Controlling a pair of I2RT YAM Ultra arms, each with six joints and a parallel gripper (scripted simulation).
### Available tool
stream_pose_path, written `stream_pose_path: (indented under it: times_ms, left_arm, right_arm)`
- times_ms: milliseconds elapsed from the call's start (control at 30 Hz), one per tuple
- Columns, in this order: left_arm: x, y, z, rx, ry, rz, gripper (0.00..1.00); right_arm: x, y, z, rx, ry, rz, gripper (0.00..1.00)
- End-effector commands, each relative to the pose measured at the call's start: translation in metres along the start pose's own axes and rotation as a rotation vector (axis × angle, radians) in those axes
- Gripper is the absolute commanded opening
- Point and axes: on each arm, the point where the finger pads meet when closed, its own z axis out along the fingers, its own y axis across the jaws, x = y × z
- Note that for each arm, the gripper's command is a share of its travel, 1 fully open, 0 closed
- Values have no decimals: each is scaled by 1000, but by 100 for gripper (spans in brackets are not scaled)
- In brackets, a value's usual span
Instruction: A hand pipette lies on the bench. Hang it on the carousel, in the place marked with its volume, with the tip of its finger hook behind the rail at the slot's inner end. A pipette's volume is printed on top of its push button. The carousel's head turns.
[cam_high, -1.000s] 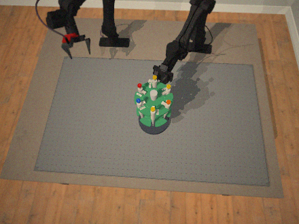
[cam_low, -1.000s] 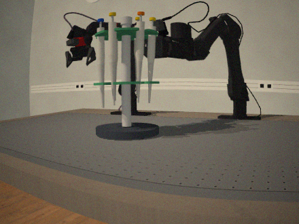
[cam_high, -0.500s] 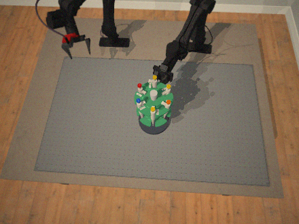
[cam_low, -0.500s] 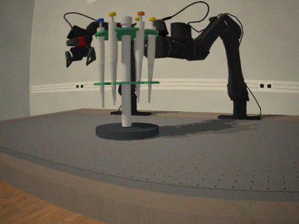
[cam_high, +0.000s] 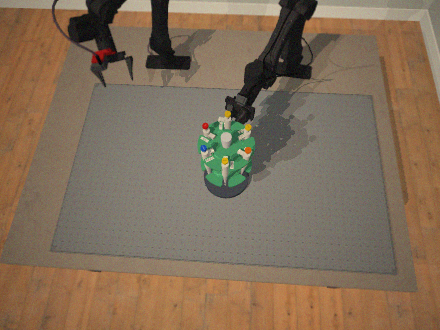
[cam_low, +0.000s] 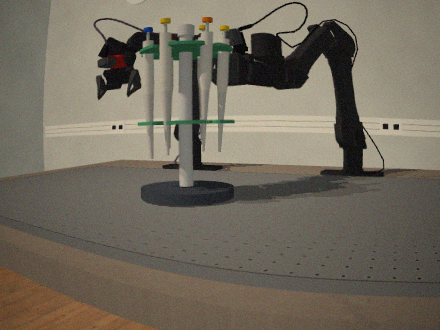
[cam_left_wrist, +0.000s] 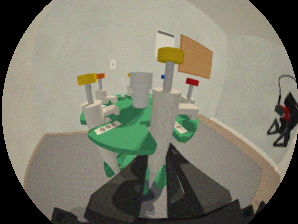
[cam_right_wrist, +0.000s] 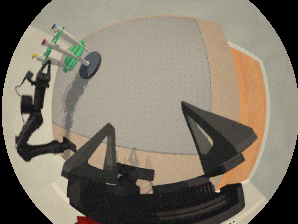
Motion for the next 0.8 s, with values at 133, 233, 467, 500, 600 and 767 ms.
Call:
stream_pose_path:
  times_ms: [133, 233, 467, 500, 600, 767]
  left_arm:
    - [-37, 7, 1, -13, -88, -14, 12]
    - [-37, 7, 1, -13, -88, -14, 12]
    - [-22, 6, 8, -7, -64, -10, 12]
    - [-32, 6, 5, -7, -84, -12, 12]
    - [-34, 6, 4, -6, -89, -12, 12]
    - [-34, 5, 4, -6, -89, -12, 12]
  right_arm:
    - [-9, -3, -6, 12, -37, -25, 100]
    - [-9, -3, -6, 12, -37, -25, 100]
    - [-9, -3, -6, 12, -37, -25, 100]
    - [-9, -3, -6, 12, -37, -25, 100]
    - [-9, -3, -6, 12, -37, -25, 100]
    - [-9, -3, -6, 12, -37, -25, 100]
